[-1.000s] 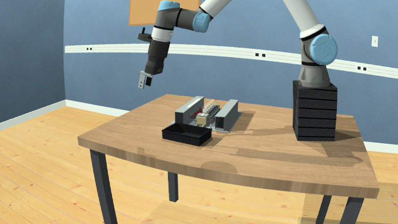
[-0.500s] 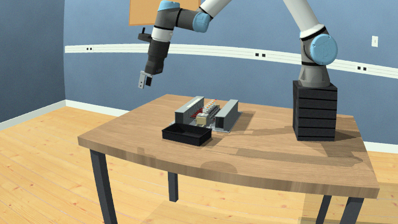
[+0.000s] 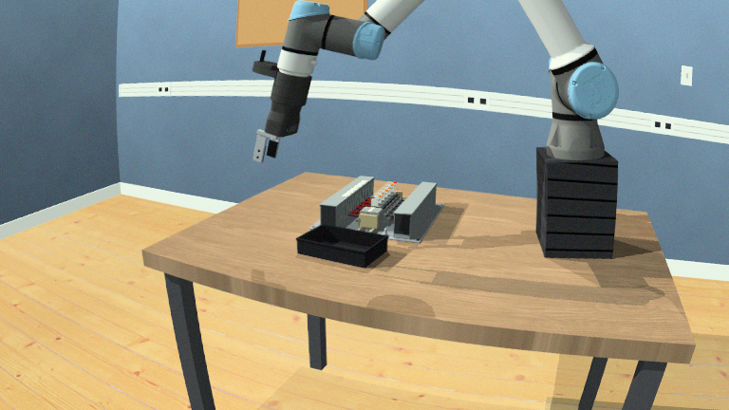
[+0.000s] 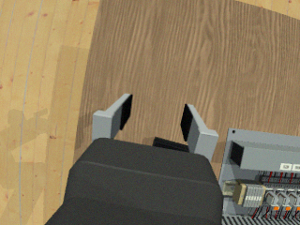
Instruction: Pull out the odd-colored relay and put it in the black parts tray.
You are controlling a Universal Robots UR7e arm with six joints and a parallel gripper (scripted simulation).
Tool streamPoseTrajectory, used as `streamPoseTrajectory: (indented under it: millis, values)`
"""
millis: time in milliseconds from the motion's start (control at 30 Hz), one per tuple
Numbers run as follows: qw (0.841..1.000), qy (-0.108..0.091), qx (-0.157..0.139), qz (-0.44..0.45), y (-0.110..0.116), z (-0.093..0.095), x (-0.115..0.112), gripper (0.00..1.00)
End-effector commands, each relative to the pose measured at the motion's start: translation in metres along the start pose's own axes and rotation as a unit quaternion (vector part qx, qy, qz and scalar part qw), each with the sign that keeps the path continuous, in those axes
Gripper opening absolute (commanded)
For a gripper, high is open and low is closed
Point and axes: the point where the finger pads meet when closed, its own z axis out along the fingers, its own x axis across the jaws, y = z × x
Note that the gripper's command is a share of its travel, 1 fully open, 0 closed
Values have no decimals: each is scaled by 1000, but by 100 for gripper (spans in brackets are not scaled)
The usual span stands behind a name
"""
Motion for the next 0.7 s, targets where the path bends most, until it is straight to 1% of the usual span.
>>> streamPoseTrajectory:
  millis: [0, 400, 667]
  values:
    - [1000, 0, 1, 0, -1, -1, 0, 98]
    - [1000, 1, -1, 10, -1, 0, 6, 98]
    - [999, 4, -4, 32, 0, 3, 20, 98]
